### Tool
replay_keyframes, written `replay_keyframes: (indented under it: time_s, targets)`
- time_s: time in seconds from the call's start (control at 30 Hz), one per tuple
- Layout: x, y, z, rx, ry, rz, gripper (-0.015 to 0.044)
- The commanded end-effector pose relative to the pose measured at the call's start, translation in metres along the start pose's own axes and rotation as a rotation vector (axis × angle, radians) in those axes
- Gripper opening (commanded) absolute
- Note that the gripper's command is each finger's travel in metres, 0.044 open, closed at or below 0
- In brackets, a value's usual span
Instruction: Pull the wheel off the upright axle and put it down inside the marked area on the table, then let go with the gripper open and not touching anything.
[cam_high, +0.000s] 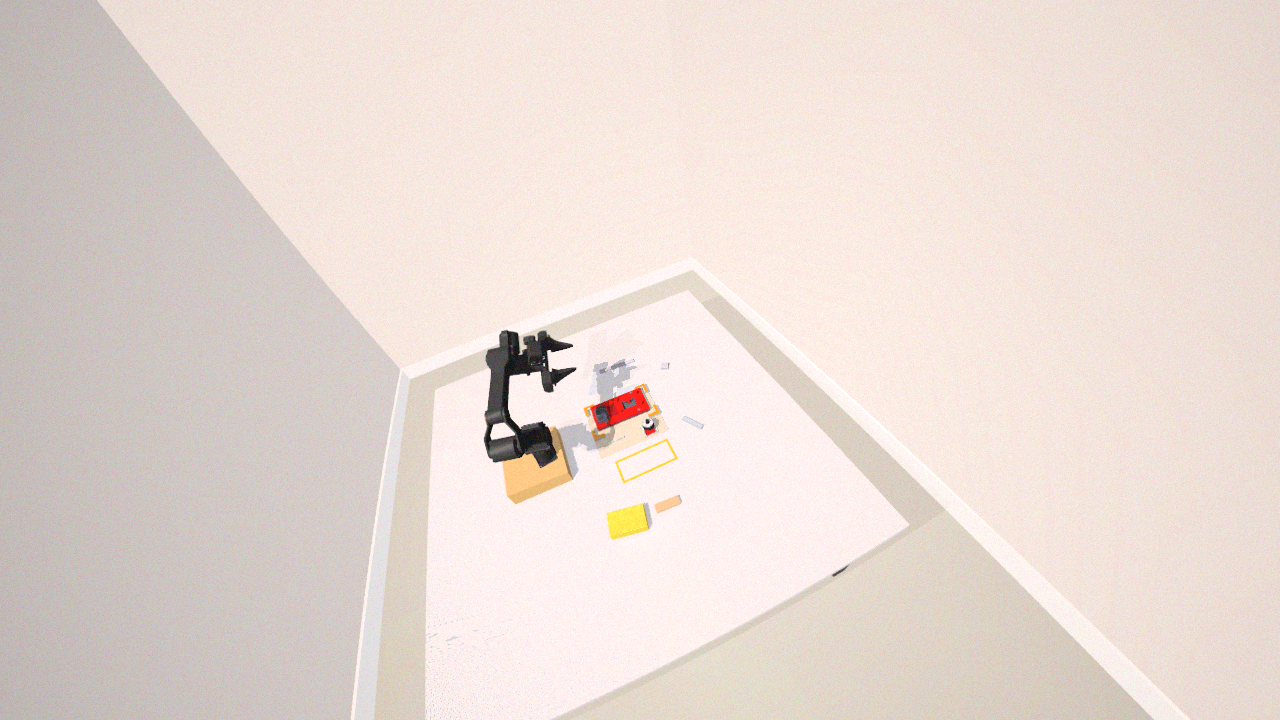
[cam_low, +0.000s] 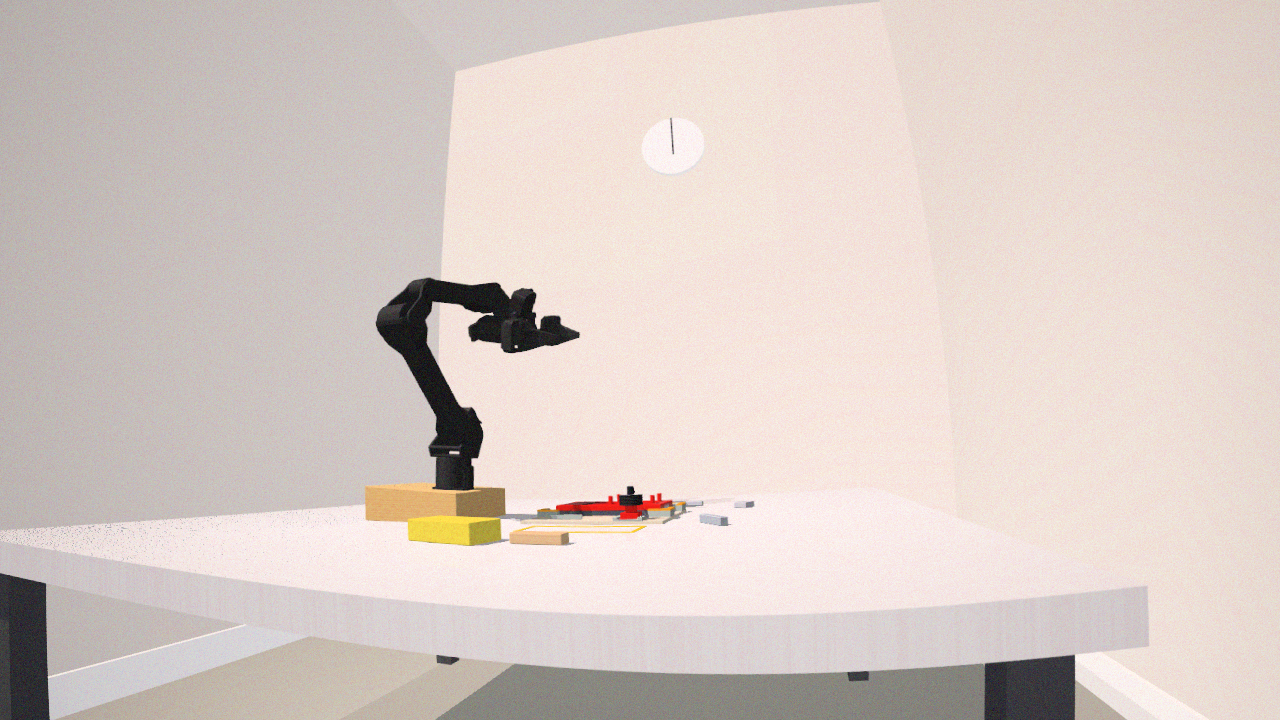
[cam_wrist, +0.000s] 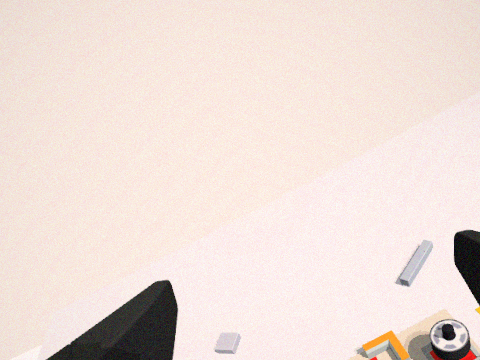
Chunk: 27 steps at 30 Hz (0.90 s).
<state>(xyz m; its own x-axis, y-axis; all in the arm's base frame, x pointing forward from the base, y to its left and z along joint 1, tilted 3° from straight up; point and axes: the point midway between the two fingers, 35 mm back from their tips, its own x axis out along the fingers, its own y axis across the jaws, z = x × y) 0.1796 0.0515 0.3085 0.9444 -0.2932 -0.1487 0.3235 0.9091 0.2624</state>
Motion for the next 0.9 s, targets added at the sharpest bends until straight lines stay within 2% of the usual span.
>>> replay_keyframes:
  time_s: [0.0,0.1,0.5,0.87]
  targets:
    - [0.001,0.0,-0.001,-0.006,0.004,-0.005,0.0374]
    - [0.01,0.001,-0.009,-0.086,0.066,-0.069,0.03]
    - [0.068,-0.006,-0.053,-0.399,0.47,-0.319,0.03]
    - [0.132,-0.038,-0.092,-0.511,0.911,-0.366,0.03]
